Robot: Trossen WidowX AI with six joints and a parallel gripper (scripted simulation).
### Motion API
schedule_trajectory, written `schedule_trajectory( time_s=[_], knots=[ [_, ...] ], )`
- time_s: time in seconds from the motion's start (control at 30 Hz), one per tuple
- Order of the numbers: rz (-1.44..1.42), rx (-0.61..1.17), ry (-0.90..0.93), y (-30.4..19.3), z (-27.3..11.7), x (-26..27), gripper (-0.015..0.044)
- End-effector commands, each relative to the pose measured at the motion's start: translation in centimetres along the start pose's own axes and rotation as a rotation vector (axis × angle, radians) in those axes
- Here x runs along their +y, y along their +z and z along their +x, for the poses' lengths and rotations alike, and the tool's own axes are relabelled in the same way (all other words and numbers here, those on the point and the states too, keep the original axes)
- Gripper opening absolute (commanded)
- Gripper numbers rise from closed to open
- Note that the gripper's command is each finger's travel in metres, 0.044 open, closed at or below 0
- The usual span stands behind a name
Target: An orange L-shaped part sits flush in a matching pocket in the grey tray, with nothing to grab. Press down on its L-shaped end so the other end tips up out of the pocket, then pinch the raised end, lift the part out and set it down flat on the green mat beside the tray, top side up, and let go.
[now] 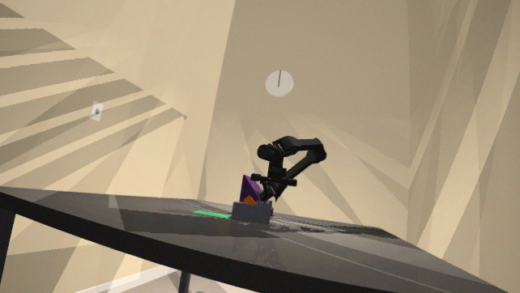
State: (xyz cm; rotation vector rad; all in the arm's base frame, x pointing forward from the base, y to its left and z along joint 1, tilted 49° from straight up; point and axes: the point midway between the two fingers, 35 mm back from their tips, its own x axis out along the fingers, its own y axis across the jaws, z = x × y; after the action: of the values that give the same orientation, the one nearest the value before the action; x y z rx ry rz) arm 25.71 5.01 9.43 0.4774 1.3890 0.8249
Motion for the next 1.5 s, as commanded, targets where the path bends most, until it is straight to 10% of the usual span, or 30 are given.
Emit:
schedule_trajectory(
  time_s=[0.0,1.07,1.47],
  knots=[
    [-0.004,-0.009,-0.001,-0.1,-4.8,-0.6,0.018],
    [0.02,-0.021,-0.002,-0.2,-5.5,-0.7,0.0206],
    [1.085,-0.013,0.005,0.7,-5.8,-5.8,0.028]
  ],
)
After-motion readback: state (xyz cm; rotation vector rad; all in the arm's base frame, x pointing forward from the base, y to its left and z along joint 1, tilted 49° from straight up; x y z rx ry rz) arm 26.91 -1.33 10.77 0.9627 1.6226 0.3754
